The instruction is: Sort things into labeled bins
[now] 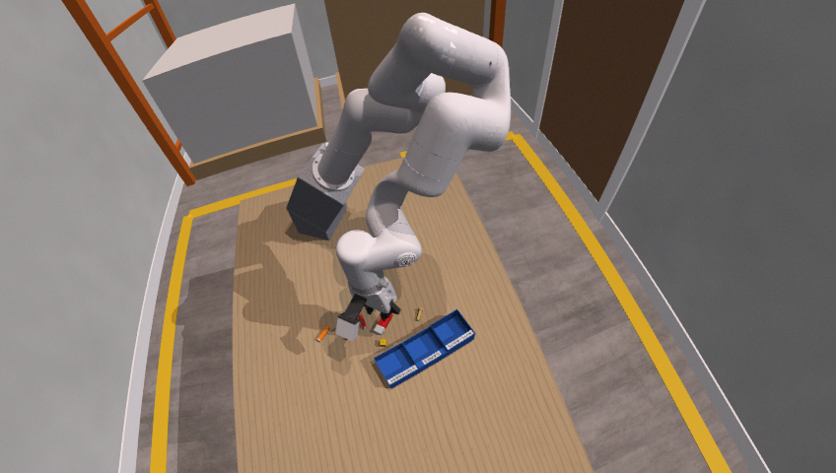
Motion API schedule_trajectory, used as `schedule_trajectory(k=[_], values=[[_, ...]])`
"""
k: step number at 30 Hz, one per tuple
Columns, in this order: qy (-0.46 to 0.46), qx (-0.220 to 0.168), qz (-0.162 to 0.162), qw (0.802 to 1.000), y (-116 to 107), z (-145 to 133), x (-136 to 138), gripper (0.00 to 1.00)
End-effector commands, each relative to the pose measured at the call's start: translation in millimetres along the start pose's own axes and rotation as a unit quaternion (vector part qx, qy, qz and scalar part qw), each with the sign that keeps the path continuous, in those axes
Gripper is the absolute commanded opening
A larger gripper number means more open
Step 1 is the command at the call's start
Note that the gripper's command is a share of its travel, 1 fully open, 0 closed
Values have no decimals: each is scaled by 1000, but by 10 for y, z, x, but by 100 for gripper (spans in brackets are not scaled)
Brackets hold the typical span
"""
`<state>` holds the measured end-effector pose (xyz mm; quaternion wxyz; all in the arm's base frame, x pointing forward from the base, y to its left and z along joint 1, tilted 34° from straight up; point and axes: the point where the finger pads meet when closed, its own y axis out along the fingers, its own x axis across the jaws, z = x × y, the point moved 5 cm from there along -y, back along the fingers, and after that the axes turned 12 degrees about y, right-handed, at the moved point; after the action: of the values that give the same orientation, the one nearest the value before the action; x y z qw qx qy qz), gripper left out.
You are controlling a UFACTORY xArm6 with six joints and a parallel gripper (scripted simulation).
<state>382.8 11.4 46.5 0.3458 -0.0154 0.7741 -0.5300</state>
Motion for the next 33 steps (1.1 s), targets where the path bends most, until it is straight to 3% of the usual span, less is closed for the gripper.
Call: schedule_trajectory(k=[1, 27, 33], values=[[0, 1, 0, 1000, -3, 1, 0, 38], [0, 1, 0, 1000, -3, -5, -5, 38], [0, 1, 0, 1000, 237, -6, -4, 38]])
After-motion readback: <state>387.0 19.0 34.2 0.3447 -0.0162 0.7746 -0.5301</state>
